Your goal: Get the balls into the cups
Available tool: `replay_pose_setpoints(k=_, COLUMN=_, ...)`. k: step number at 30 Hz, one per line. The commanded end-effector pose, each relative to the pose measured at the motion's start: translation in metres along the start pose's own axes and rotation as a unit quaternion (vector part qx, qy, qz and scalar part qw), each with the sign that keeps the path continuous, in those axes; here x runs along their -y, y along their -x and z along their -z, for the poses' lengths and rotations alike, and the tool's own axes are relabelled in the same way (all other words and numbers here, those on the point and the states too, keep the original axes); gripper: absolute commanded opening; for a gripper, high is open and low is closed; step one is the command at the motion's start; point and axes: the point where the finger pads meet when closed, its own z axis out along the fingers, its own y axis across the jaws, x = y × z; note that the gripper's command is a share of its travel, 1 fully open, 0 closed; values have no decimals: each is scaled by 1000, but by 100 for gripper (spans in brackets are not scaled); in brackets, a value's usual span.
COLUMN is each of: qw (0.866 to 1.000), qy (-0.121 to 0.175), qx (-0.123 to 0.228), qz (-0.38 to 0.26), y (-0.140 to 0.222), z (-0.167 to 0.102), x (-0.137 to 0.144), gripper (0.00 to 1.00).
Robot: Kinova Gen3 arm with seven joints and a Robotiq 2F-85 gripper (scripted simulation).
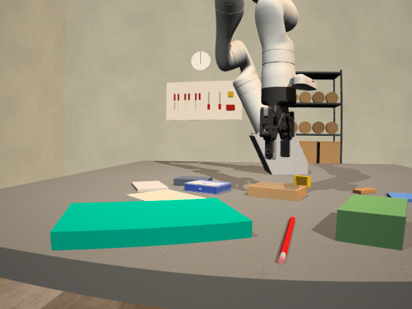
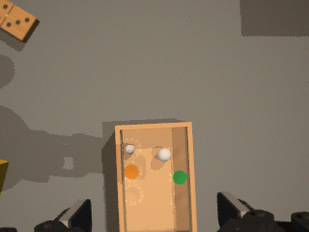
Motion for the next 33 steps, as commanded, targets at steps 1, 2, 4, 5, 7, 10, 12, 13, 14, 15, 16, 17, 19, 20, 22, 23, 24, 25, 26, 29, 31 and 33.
replay_pose_setpoints(k=1, qw=1000, qy=1, qx=-1, qz=0, y=-1, z=1, x=-1, gripper=93)
replay_pose_setpoints(k=2, qw=1000, qy=1, qx=-1, qz=0, y=-1, z=1, x=-2, gripper=93)
replay_pose_setpoints(k=4, qw=1000, qy=1, qx=-1, qz=0, y=-1, z=1, x=-2, gripper=93)
replay_pose_setpoints(k=5, qw=1000, qy=1, qx=-1, qz=0, y=-1, z=1, x=-2, gripper=93)
replay_pose_setpoints(k=7, qw=1000, qy=1, qx=-1, qz=0, y=-1, z=1, x=-2, gripper=93)
replay_pose_setpoints(k=10, qw=1000, qy=1, qx=-1, qz=0, y=-1, z=1, x=-2, gripper=93)
replay_pose_setpoints(k=12, qw=1000, qy=1, qx=-1, qz=0, y=-1, z=1, x=-2, gripper=93)
replay_pose_setpoints(k=13, qw=1000, qy=1, qx=-1, qz=0, y=-1, z=1, x=-2, gripper=93)
replay_pose_setpoints(k=14, qw=1000, qy=1, qx=-1, qz=0, y=-1, z=1, x=-2, gripper=93)
replay_pose_setpoints(k=15, qw=1000, qy=1, qx=-1, qz=0, y=-1, z=1, x=-2, gripper=93)
replay_pose_setpoints(k=16, qw=1000, qy=1, qx=-1, qz=0, y=-1, z=1, x=-2, gripper=93)
replay_pose_setpoints(k=17, qw=1000, qy=1, qx=-1, qz=0, y=-1, z=0, x=-2, gripper=93)
replay_pose_setpoints(k=19, qw=1000, qy=1, qx=-1, qz=0, y=-1, z=-1, x=-2, gripper=93)
replay_pose_setpoints(k=20, qw=1000, qy=1, qx=-1, qz=0, y=-1, z=-1, x=-2, gripper=93)
replay_pose_setpoints(k=22, qw=1000, qy=1, qx=-1, qz=0, y=-1, z=-3, x=-2, gripper=93)
replay_pose_setpoints(k=23, qw=1000, qy=1, qx=-1, qz=0, y=-1, z=-3, x=-2, gripper=93)
replay_pose_setpoints(k=24, qw=1000, qy=1, qx=-1, qz=0, y=-1, z=-3, x=-2, gripper=93)
replay_pose_setpoints(k=25, qw=1000, qy=1, qx=-1, qz=0, y=-1, z=-3, x=-2, gripper=93)
replay_pose_setpoints(k=26, qw=1000, qy=1, qx=-1, qz=0, y=-1, z=-4, x=-2, gripper=93)
replay_pose_setpoints(k=29, qw=1000, qy=1, qx=-1, qz=0, y=-1, z=-8, x=-2, gripper=93)
replay_pose_setpoints(k=31, qw=1000, qy=1, qx=-1, qz=0, y=-1, z=-11, x=-2, gripper=93)
replay_pose_setpoints(k=33, qw=1000, qy=1, qx=-1, qz=0, y=-1, z=-14, x=-2, gripper=93)
